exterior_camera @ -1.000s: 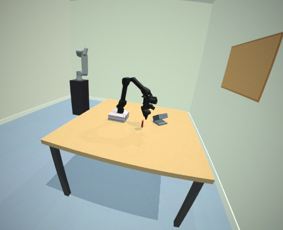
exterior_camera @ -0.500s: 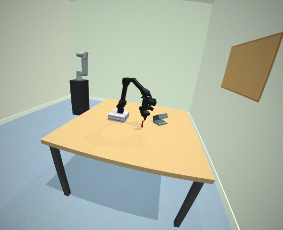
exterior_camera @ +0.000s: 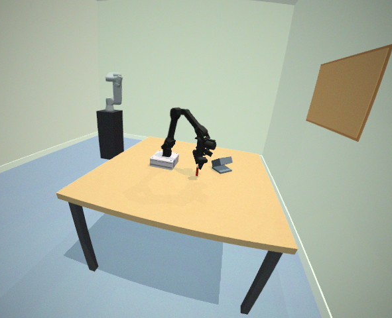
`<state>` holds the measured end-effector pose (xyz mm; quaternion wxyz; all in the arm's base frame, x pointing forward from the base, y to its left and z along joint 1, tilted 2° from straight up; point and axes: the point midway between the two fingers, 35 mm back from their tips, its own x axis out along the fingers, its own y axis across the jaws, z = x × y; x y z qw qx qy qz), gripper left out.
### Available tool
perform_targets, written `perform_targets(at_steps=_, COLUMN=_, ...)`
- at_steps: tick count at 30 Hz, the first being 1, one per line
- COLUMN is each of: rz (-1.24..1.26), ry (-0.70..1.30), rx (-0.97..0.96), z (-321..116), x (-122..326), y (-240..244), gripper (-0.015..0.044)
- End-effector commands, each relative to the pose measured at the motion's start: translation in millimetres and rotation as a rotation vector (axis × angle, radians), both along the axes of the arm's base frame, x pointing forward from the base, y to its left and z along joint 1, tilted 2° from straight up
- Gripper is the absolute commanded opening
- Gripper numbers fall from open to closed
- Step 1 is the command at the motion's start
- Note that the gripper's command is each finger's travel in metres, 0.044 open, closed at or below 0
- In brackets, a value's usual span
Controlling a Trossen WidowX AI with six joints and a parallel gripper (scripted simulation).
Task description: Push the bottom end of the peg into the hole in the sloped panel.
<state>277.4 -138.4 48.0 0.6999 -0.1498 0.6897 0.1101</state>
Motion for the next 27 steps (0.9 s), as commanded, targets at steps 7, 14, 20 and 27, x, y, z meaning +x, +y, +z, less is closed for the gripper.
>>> perform_targets(at_steps=7, rz=0.005, ry=0.005, rx=0.009, z=-20, x=-2, y=1, gripper=0.0440)
perform_targets(at_steps=14, rz=0.005, ry=0.005, rx=0.009, z=-31, x=-2, y=1, gripper=0.0440)
perform_targets(at_steps=20, rz=0.005, ry=0.005, rx=0.009, z=-38, x=-3, y=1, gripper=0.0440)
perform_targets(at_steps=27, rz=0.000, ry=0.003, rx=0.002, z=-35, x=-2, y=-1, gripper=0.0335)
